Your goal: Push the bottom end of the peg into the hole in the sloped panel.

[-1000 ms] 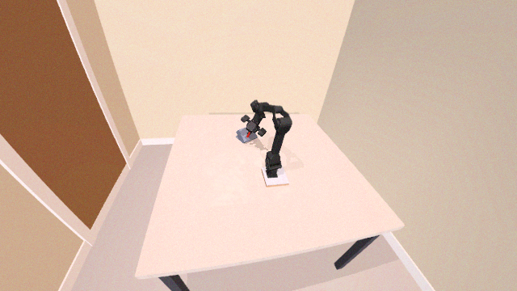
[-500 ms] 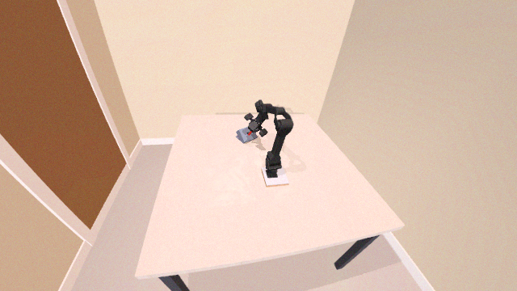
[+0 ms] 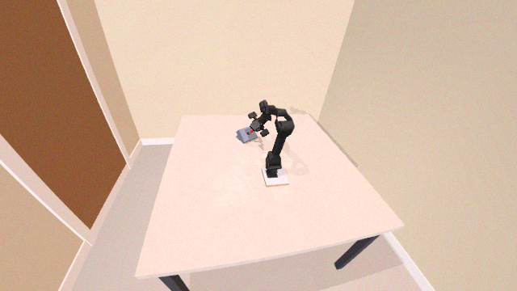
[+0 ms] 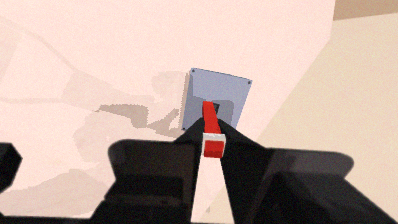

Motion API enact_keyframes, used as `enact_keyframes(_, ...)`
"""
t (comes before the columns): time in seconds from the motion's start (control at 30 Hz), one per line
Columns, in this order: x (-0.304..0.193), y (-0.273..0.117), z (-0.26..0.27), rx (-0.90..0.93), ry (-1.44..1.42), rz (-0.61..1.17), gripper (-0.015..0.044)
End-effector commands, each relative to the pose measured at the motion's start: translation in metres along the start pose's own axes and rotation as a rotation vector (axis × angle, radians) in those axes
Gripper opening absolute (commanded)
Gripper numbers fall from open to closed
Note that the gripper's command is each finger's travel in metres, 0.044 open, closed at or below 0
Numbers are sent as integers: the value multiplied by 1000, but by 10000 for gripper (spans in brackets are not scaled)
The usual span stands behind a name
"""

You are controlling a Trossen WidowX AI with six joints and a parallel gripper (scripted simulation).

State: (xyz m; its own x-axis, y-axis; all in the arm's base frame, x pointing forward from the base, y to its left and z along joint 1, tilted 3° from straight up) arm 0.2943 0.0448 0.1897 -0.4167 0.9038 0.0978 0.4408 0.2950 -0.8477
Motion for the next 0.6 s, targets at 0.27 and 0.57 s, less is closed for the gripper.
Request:
enact_keyframes(0.27,-8,-1,0,-58,51,8,0)
enact_keyframes(0.57,-13,13,-3,-83,71,13,0)
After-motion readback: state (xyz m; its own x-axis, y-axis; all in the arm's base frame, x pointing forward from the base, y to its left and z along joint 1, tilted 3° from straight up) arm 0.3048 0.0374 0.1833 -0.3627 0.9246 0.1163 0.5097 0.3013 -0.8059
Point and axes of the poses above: the point midway between the two fingers, 35 mm back from their tips, its own y axis out along the fingers, its own z axis across the jaws, x = y × z, the point moved 6 cm from there along -y, back along the fingers, and after that the axes turned 14 degrees about y, right-handed, at the moved point
